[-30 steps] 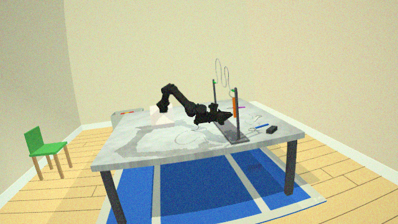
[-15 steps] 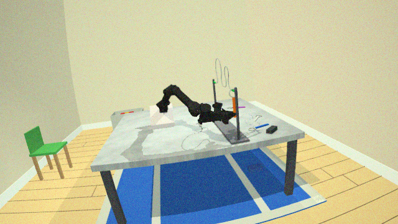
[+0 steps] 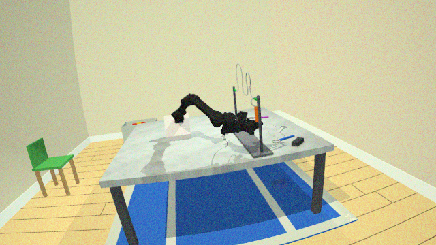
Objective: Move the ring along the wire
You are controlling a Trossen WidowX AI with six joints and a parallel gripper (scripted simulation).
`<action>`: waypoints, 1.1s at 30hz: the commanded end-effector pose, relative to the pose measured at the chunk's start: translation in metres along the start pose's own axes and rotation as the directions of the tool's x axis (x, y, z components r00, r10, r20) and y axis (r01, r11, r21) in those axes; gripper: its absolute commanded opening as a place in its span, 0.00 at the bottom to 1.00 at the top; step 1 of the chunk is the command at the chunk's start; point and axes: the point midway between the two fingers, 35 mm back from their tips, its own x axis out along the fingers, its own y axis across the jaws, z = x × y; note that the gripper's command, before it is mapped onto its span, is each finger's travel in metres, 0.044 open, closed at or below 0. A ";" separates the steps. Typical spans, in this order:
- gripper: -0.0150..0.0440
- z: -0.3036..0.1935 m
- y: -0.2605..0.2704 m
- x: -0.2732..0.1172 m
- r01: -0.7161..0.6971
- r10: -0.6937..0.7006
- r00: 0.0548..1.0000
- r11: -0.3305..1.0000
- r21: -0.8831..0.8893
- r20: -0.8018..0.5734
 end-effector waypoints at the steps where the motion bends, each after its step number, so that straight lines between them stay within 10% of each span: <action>1: 0.53 -0.003 0.000 0.002 0.002 -0.002 1.000 1.000 0.000 -0.005; 20: 0.53 -0.003 0.000 0.002 0.002 -0.002 1.000 1.000 0.000 -0.005; 33: 0.00 -0.002 0.000 0.002 0.001 -0.001 1.000 1.000 0.001 -0.001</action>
